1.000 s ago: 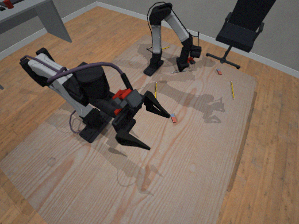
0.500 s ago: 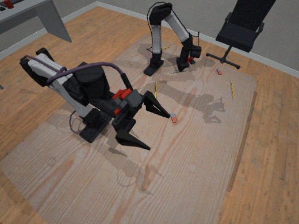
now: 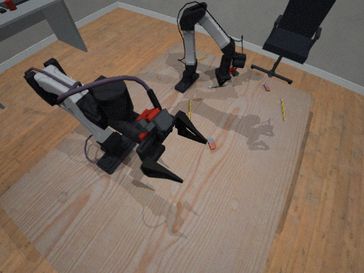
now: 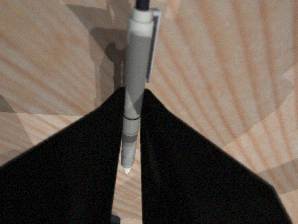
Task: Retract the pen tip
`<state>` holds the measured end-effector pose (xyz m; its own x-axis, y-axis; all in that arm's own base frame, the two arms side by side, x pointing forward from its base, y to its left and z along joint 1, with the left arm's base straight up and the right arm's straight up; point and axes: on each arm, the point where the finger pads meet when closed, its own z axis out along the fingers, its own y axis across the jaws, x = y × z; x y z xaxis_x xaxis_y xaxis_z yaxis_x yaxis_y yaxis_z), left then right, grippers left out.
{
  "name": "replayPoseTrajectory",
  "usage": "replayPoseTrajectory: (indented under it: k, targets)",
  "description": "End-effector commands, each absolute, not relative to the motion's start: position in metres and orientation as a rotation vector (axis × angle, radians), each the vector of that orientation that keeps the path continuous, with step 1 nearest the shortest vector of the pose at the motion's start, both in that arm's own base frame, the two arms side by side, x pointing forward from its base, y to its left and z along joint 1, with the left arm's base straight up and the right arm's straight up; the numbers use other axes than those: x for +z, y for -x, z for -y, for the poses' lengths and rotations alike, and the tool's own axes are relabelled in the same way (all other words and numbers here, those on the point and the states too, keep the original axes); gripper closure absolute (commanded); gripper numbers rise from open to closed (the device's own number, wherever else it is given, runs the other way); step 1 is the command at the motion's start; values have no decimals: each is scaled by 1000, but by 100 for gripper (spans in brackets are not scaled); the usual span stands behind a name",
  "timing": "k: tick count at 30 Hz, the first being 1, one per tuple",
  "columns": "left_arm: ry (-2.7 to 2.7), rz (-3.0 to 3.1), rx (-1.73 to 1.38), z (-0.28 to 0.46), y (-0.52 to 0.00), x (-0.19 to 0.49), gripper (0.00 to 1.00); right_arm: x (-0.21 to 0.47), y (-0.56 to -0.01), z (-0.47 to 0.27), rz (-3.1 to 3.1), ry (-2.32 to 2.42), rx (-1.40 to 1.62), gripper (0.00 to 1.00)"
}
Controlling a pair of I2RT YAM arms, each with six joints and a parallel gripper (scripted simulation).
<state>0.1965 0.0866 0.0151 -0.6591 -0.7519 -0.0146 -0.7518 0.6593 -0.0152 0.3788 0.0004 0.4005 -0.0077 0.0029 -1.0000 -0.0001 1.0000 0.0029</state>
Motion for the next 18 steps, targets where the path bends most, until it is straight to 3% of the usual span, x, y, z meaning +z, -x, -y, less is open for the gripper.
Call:
replayPoseTrajectory:
  k: [1, 18]
  targets:
    - [1275, -2817, -26, -89, -201, 31, 89, 397, -377, -2, -1584, 7, 5, 0]
    - [1272, -2818, -48, -89, -200, 50, 89, 397, -377, -2, -1584, 7, 5, 0]
